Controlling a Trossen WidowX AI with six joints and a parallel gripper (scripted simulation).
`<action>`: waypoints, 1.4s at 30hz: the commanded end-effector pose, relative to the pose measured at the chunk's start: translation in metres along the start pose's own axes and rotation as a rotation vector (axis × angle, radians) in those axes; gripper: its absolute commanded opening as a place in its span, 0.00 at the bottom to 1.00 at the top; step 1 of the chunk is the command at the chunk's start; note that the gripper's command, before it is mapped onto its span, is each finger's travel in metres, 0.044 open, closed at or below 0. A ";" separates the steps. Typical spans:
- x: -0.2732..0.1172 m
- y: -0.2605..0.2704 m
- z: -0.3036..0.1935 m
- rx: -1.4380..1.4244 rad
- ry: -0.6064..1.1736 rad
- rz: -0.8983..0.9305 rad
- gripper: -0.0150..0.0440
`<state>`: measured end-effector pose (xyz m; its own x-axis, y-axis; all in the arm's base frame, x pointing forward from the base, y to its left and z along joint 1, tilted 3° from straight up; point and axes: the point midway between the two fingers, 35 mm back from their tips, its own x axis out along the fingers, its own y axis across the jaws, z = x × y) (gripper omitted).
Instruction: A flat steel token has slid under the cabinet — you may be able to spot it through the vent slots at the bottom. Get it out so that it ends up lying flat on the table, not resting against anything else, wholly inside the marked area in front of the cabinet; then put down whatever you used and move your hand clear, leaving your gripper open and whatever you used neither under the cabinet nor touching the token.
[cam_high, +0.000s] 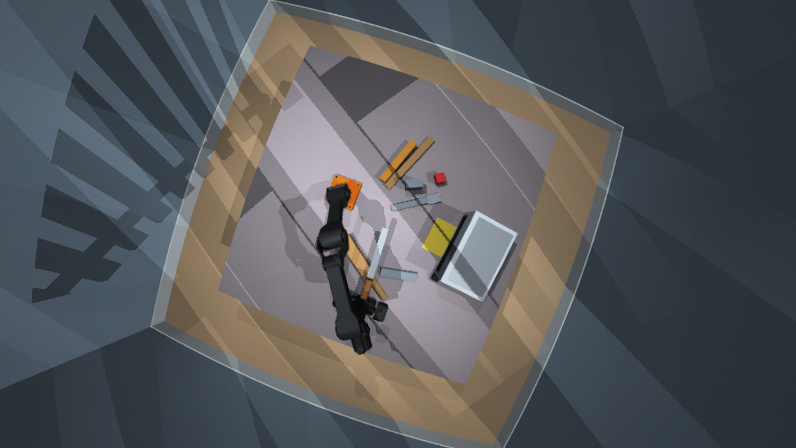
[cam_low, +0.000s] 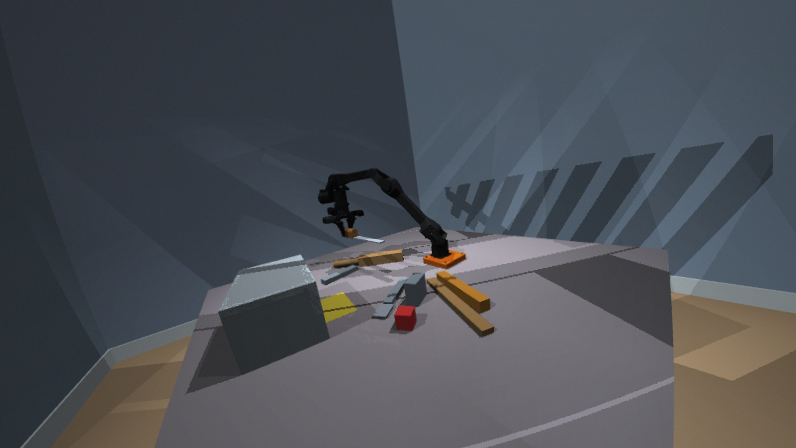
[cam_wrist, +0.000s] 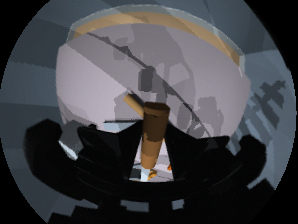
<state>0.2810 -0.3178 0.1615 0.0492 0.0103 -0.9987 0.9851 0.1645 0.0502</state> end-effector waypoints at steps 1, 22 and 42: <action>-0.001 0.000 -0.001 0.036 0.005 0.000 0.25; -0.001 0.000 0.000 0.203 0.005 -0.001 0.25; -0.001 0.000 0.000 0.361 0.004 -0.001 0.25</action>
<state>0.2810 -0.3187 0.1613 0.0463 0.0102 -0.9989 0.9851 -0.1661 0.0440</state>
